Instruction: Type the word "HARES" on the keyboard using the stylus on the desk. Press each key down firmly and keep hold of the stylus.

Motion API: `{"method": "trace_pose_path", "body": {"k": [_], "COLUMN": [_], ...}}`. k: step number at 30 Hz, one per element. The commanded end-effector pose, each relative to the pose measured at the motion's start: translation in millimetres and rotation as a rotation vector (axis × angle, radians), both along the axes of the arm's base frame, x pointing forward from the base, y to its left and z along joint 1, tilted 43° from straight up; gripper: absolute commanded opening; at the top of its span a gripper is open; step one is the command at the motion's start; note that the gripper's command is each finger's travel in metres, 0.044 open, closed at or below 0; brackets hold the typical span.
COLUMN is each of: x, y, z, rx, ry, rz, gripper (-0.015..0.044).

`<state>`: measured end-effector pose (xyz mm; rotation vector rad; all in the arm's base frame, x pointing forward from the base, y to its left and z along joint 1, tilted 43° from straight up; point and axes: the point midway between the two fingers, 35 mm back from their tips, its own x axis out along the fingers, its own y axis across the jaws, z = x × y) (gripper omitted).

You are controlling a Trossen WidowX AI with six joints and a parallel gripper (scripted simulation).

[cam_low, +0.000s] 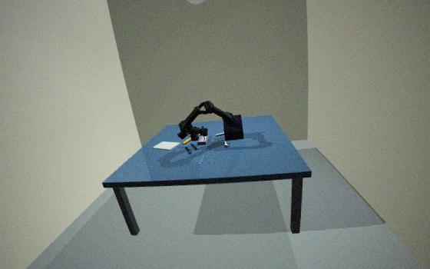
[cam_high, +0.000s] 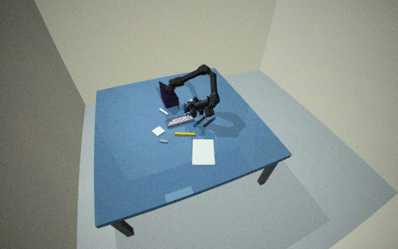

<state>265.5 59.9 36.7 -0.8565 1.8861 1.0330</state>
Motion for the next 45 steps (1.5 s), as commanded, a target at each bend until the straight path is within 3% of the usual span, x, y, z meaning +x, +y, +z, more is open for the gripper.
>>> {"method": "trace_pose_path", "body": {"k": [1,45], "x": [0.2,1.2], "y": [1.4,12.5], "z": [-1.1,-13.0], "rx": [0.002,0.002], "ry": [-0.001,-0.001], "rz": [-0.007,-0.007], "gripper": [0.0081,0.0081]}}
